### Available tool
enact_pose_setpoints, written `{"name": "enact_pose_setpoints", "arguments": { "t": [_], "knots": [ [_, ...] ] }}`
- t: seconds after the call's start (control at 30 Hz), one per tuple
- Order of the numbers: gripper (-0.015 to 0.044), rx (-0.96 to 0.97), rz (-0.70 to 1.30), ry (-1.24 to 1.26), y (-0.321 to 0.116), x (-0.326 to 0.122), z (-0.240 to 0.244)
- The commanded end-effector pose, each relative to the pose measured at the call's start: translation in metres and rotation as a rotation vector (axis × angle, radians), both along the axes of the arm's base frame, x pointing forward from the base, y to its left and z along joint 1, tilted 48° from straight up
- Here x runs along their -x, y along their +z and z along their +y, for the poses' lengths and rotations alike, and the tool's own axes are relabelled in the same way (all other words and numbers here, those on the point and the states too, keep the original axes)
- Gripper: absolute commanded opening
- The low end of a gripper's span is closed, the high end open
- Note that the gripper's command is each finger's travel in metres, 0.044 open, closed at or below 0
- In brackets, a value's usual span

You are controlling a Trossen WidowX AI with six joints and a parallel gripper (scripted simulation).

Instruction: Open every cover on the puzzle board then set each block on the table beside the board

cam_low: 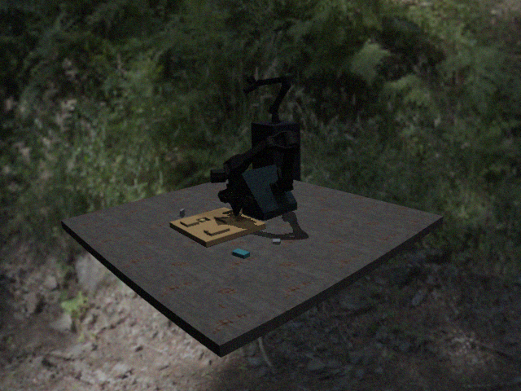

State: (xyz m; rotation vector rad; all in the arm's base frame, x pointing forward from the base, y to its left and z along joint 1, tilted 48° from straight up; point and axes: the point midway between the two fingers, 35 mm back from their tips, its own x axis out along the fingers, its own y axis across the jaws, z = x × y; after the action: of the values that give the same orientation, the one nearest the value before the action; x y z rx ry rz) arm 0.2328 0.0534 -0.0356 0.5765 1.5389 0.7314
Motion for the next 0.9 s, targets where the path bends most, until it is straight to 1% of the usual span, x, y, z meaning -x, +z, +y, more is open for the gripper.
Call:
{"name": "enact_pose_setpoints", "arguments": {
  "t": [0.0,0.87],
  "knots": [
    [0.0,0.003,0.003,0.004,-0.006,-0.001,-0.004],
    [0.0,0.006,0.002,0.003,-0.025,-0.003,-0.022]
  ]
}}
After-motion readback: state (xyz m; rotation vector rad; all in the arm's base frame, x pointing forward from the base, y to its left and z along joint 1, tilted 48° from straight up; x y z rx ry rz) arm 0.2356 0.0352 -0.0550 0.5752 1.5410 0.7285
